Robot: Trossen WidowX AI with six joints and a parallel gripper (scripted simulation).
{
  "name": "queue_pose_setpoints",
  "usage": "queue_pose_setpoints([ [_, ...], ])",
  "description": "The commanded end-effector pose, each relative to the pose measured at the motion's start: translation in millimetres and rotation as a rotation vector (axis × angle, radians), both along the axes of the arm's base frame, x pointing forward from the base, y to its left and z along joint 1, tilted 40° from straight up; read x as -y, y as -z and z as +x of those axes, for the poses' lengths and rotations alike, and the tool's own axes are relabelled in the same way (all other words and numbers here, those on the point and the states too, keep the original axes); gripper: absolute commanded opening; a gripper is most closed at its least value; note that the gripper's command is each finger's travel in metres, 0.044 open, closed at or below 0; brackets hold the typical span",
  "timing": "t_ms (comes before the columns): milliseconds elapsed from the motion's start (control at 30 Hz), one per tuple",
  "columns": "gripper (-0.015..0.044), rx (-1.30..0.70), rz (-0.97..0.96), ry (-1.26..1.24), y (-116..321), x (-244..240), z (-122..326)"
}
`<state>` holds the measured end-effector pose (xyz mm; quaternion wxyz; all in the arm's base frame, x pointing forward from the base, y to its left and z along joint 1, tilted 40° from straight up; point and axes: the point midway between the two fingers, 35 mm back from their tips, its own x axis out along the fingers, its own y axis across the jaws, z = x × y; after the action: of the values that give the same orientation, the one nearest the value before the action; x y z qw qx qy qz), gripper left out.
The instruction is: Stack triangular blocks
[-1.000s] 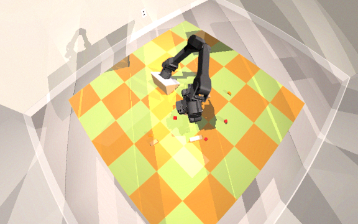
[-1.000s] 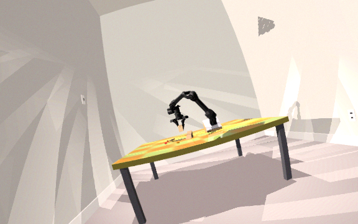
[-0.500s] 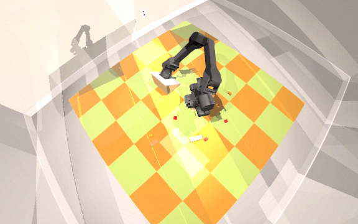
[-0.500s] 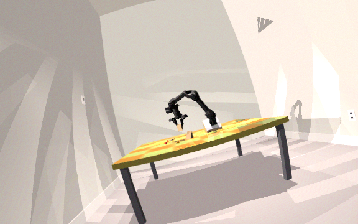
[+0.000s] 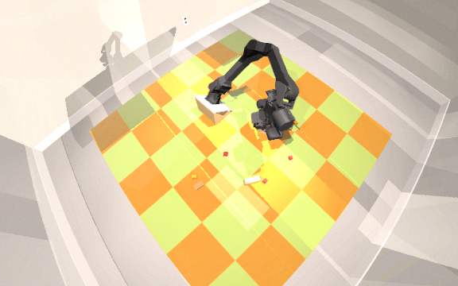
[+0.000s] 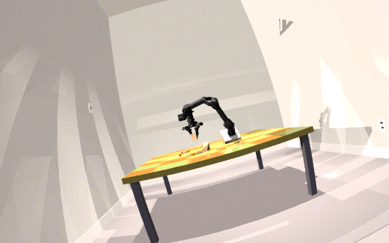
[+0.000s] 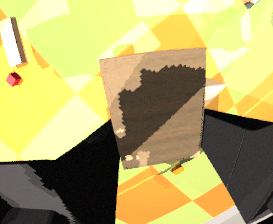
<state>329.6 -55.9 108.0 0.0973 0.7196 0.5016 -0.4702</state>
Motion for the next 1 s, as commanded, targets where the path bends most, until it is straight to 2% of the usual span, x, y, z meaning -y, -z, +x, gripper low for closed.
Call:
queue_pose_setpoints([
  [0, 0.0000, 0.005, 0.002, 0.002, -15.6, -11.1, 1.8],
  [800, 0.0000, -0.003, 0.034, 0.013, -102.8, -84.0, -17.7],
  [967, 0.0000, -0.003, 0.037, 0.013, -107.2, -88.4, -20.0],
])
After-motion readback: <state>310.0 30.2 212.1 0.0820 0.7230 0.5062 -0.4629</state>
